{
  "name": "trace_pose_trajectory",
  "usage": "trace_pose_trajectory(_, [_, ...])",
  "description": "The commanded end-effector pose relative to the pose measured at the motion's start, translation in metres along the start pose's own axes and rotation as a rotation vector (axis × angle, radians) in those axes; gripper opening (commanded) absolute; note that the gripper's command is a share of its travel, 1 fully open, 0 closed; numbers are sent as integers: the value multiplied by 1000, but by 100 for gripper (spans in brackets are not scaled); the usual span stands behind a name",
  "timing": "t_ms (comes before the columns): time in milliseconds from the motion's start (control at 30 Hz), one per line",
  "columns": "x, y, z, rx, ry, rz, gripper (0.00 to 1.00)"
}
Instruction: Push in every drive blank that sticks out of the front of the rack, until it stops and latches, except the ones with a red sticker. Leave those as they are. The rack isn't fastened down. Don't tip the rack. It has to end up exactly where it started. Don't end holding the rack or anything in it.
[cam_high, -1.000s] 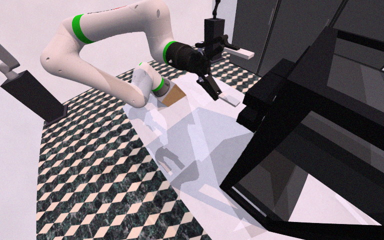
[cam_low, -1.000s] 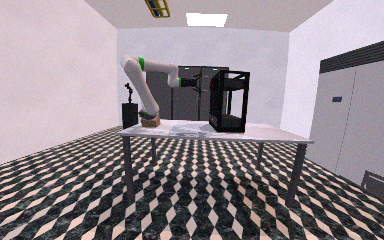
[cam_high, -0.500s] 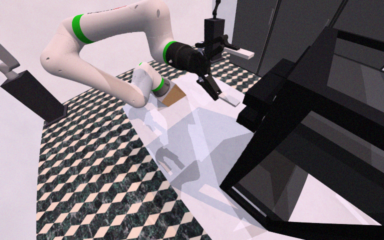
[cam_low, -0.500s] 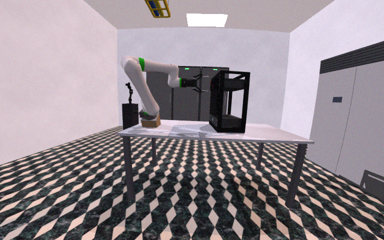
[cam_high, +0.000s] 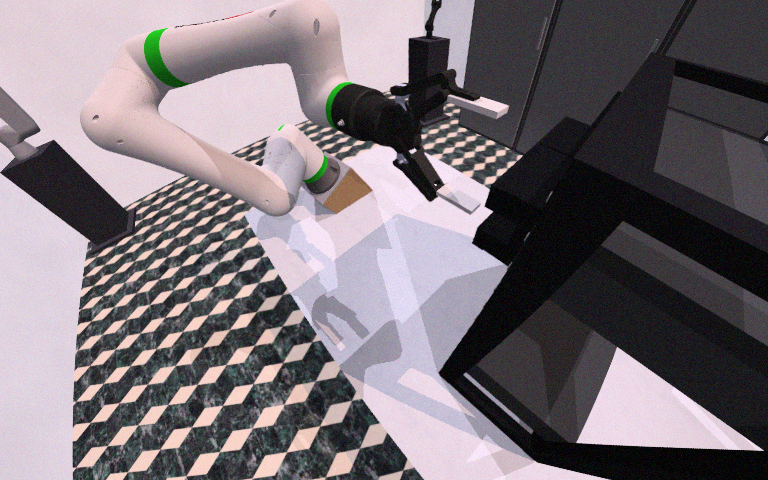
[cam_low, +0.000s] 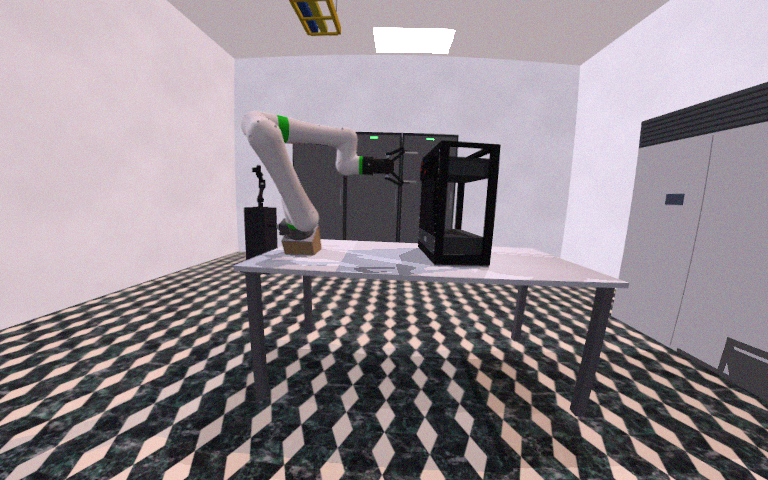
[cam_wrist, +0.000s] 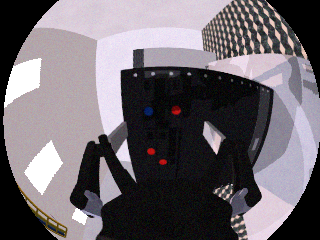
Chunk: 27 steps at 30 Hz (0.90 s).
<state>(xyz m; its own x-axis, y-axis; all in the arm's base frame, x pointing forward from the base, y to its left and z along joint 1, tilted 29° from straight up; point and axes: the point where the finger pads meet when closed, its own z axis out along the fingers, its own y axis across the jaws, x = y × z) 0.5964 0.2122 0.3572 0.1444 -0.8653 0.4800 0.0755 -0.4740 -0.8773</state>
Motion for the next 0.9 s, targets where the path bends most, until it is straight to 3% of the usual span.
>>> trace_pose_trajectory(0, [0,0,0,0,0,0,100])
trace_pose_trajectory(800, [0,0,0,0,0,0,100])
trace_pose_trajectory(833, [0,0,0,0,0,0,0])
trace_pose_trajectory(867, [0,0,0,0,0,0,0])
